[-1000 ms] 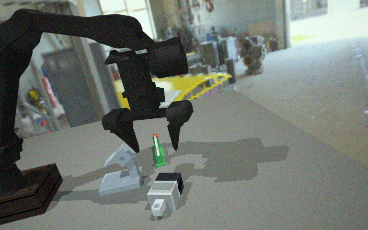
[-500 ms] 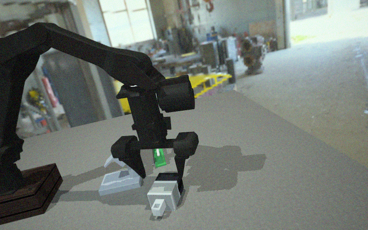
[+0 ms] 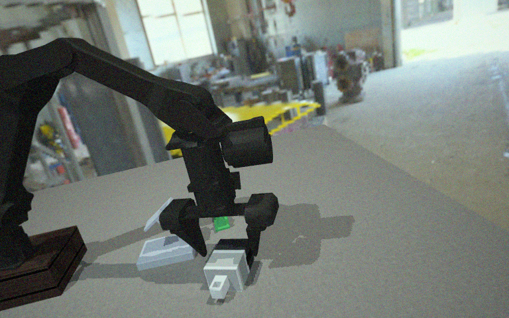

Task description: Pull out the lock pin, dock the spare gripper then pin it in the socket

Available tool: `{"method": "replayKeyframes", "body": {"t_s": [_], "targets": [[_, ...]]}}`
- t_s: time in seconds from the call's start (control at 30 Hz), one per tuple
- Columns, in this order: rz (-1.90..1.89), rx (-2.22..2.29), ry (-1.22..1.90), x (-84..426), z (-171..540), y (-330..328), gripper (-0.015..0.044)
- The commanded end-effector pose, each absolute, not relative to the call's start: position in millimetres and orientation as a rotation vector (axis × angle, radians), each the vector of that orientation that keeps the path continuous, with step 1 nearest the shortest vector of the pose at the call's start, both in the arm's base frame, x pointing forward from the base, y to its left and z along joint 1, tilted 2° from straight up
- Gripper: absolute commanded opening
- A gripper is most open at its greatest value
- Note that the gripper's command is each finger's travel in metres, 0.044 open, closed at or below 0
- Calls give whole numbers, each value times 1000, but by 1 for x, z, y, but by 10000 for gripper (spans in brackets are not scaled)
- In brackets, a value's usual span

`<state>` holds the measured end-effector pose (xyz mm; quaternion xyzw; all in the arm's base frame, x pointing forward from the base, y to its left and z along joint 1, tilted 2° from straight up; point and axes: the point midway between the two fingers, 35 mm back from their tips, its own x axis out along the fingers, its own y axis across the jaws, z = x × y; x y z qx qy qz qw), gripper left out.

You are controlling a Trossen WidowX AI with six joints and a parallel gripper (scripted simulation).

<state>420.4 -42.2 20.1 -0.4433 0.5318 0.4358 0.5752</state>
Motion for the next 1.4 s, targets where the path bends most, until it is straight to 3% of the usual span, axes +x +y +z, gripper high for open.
{"method": "replayKeyframes", "body": {"t_s": [0.0,0.7,0.93,1.2,1.37], "targets": [[1022,-1036,1257,418,10,-42,440],[1022,-1036,1257,419,-14,-41,440],[1022,-1036,1257,419,-14,-41,256],[1022,-1036,1257,420,-14,-42,203],[1022,-1036,1257,420,-3,-42,72]]}}
